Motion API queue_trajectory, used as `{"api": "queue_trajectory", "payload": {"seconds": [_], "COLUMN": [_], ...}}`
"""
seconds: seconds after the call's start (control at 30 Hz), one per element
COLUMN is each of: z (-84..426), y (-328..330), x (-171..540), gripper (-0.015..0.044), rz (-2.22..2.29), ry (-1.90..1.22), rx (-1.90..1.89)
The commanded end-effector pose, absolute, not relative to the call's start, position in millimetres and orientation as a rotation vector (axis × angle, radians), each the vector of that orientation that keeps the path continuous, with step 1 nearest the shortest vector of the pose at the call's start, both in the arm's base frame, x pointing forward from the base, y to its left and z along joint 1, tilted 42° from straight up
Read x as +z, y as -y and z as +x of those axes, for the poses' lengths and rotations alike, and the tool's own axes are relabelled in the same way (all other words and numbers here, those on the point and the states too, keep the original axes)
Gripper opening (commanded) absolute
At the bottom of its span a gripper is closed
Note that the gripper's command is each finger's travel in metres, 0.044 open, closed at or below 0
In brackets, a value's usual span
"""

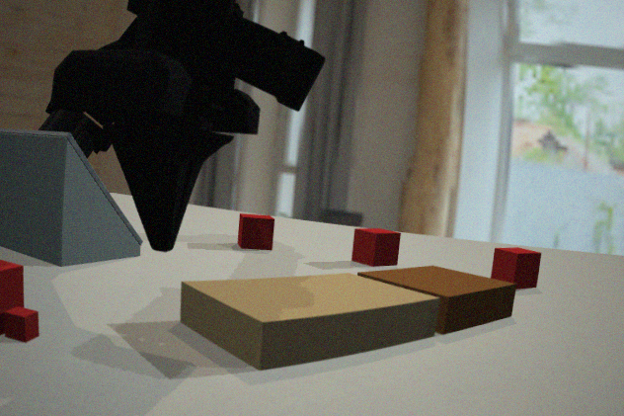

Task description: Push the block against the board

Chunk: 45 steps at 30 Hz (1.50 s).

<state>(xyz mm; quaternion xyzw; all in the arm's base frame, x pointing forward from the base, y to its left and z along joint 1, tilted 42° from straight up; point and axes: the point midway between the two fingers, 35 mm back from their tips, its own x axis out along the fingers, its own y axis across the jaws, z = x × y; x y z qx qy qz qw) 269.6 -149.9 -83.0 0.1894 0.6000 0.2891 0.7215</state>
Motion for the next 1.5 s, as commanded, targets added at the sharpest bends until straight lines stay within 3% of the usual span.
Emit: {"api": "queue_trajectory", "payload": {"seconds": [0.0, 0.9, 1.47], "z": [271.4, 286.0, 293.1], "y": [150.0, 113.9, 106.7], "x": [-82.2, -119.5, -114.0], "gripper": [0.0000, 0.0000, 0.0000], "rz": [0.361, -0.225, -0.243], "ry": [-1.293, -0.964, -0.952], "rx": [0.686, 1.096, 1.106]}}
